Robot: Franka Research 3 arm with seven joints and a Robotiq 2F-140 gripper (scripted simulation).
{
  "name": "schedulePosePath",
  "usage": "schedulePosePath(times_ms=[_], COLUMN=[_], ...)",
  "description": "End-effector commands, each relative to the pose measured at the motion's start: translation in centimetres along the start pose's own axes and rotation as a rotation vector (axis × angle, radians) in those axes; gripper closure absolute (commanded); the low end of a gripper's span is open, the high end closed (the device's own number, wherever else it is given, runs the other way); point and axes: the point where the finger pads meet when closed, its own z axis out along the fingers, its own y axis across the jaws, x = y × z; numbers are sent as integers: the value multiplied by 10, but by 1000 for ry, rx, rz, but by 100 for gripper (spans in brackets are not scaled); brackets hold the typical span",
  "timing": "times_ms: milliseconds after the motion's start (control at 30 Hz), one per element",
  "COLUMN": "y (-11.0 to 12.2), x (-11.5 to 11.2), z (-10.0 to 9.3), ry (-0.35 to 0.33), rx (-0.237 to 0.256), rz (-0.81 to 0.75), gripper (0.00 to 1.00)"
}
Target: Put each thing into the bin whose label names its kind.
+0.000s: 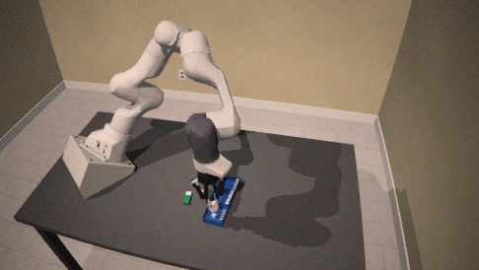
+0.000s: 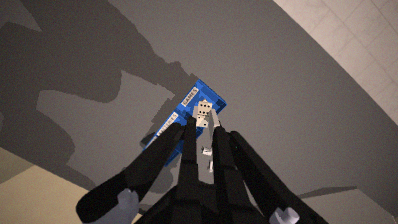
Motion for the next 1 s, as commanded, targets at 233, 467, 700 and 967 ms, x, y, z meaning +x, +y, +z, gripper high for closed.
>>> schedulePosePath(times_ms=[233, 467, 700, 967], y=[-1, -1, -1, -1], x=[0, 0, -1, -1], z=[-1, -1, -1, -1], ry=[2, 3, 3, 2], rx=[-16, -23, -31, -42], rz=[256, 360, 447, 538], gripper=[87, 87, 87, 87])
